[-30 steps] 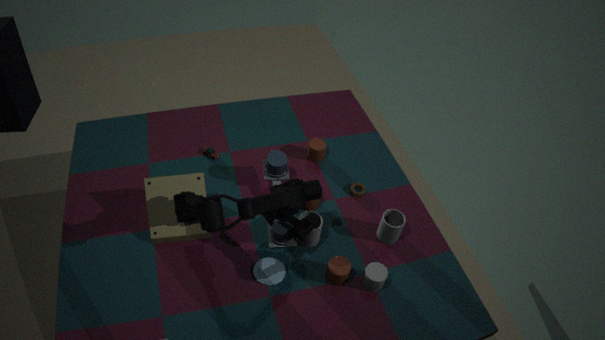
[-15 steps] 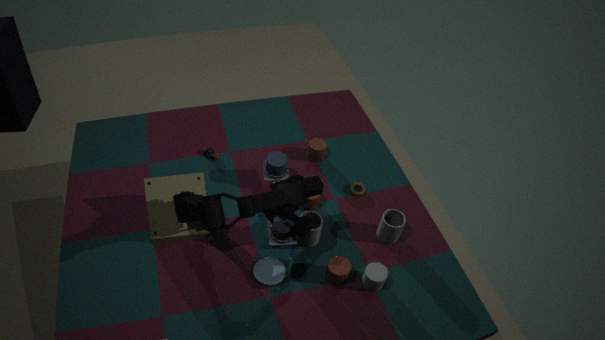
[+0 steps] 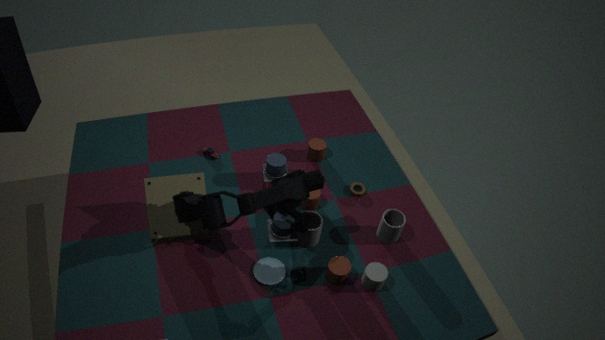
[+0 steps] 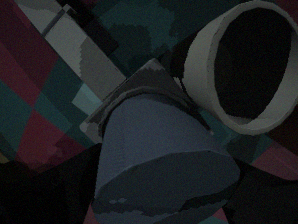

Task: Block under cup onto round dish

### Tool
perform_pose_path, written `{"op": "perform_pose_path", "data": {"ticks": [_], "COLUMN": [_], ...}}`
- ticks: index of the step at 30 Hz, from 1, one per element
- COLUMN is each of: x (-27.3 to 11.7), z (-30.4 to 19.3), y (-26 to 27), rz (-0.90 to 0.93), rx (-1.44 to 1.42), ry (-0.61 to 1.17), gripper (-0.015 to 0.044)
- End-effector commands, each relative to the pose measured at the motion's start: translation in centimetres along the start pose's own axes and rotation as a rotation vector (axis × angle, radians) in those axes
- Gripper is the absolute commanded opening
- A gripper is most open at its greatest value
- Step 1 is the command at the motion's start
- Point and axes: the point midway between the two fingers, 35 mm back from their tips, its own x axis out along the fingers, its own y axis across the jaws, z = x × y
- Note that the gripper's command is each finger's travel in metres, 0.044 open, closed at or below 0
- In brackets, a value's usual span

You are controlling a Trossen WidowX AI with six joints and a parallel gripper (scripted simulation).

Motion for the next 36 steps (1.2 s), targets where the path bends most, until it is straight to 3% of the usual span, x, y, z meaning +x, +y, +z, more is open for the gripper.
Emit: {"op": "perform_pose_path", "data": {"ticks": [1, 36], "x": [-0.8, -5.3], "z": [0.4, 0.5], "y": [-0.2, -0.1], "rz": [-0.003, 0.0], "rx": [0.007, 0.006], "ry": [-0.012, -0.013], "gripper": [0.0, 0.0]}}
